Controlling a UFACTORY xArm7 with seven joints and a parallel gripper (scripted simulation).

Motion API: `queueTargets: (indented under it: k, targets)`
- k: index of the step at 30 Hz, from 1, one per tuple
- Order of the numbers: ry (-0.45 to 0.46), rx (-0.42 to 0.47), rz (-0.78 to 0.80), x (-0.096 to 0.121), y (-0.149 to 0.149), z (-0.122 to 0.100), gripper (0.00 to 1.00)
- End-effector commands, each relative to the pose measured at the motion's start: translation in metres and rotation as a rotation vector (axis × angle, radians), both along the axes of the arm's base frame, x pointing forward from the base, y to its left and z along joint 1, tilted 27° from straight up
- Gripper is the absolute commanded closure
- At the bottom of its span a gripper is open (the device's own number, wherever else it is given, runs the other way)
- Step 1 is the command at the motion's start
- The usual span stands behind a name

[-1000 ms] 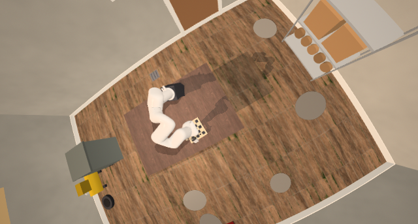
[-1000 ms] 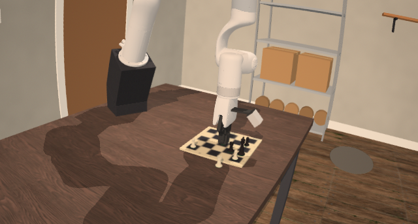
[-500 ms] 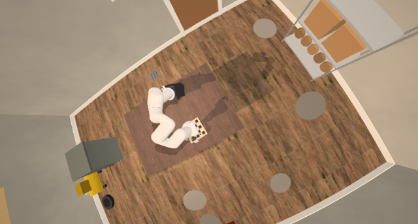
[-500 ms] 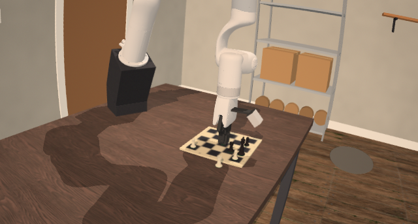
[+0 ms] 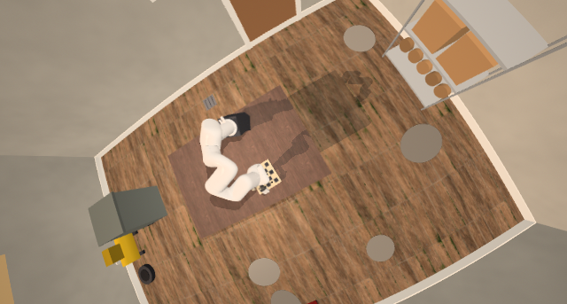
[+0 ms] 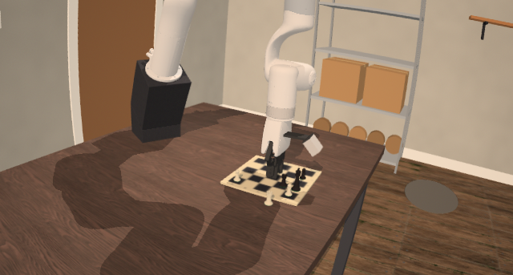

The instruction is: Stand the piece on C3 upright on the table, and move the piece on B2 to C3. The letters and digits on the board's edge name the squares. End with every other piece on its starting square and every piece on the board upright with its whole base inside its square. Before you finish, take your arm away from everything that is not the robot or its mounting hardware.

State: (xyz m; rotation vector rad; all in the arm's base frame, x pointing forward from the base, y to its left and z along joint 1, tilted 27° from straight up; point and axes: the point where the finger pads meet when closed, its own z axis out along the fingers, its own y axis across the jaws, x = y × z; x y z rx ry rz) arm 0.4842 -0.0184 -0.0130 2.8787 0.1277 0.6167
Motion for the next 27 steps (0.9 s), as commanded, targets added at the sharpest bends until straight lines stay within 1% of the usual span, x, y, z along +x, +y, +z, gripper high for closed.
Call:
queueTargets:
  k: [1,7,14,16,27]
  targets:
    - [-0.002,0.001,0.000,0.001,0.000,0.001,0.66]
    - [-0.002,0.001,0.000,0.000,0.001,0.003,0.66]
    - [-0.002,0.001,0.000,-0.009,0.004,0.021,0.66]
    - [-0.002,0.001,0.000,-0.009,0.004,0.021,0.66]
    - [-0.002,0.001,0.000,-0.030,0.013,0.068,0.66]
